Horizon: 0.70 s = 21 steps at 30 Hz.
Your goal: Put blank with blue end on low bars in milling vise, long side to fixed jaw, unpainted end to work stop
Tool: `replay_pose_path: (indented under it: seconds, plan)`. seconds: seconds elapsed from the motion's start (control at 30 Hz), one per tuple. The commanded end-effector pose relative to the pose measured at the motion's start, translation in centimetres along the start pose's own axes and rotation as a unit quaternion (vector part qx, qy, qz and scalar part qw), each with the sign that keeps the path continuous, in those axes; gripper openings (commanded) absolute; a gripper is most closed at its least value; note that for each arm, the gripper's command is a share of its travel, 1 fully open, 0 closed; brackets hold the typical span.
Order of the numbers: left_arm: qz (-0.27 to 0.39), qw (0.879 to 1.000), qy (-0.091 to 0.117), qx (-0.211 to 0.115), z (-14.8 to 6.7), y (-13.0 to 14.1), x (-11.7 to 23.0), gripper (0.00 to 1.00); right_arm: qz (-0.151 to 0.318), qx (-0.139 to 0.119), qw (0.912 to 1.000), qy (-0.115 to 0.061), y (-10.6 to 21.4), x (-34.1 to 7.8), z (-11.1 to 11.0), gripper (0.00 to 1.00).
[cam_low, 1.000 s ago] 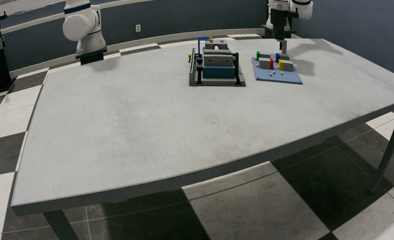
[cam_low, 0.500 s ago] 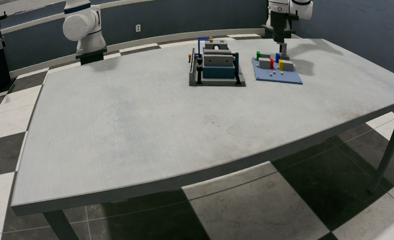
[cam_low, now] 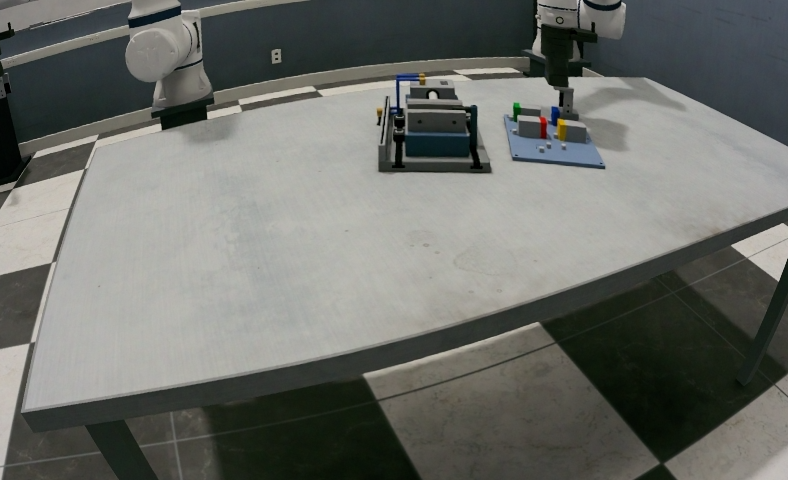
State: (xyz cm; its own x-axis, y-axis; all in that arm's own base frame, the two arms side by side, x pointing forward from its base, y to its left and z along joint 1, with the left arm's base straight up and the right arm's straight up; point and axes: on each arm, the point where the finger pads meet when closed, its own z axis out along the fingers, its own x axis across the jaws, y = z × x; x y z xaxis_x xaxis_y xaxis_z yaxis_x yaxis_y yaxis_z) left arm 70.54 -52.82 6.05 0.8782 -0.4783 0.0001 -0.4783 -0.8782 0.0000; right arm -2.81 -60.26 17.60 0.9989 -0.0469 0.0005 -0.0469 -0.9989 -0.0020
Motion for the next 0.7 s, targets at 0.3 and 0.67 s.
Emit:
replay_pose_path:
  seconds: [0.3, 0.67]
  plan:
    - [0.000, 1.000, 0.001, 0.000, 0.39, 0.02, 0.06, 1.00, 0.000, -0.001, 1.0000, 0.000, 0.07, -0.02, -0.09, 1.00]
    - [0.000, 1.000, 0.001, 0.000, 0.68, 0.02, 0.06, 1.00, 0.000, -0.001, 1.0000, 0.000, 0.07, -0.02, -0.09, 1.00]
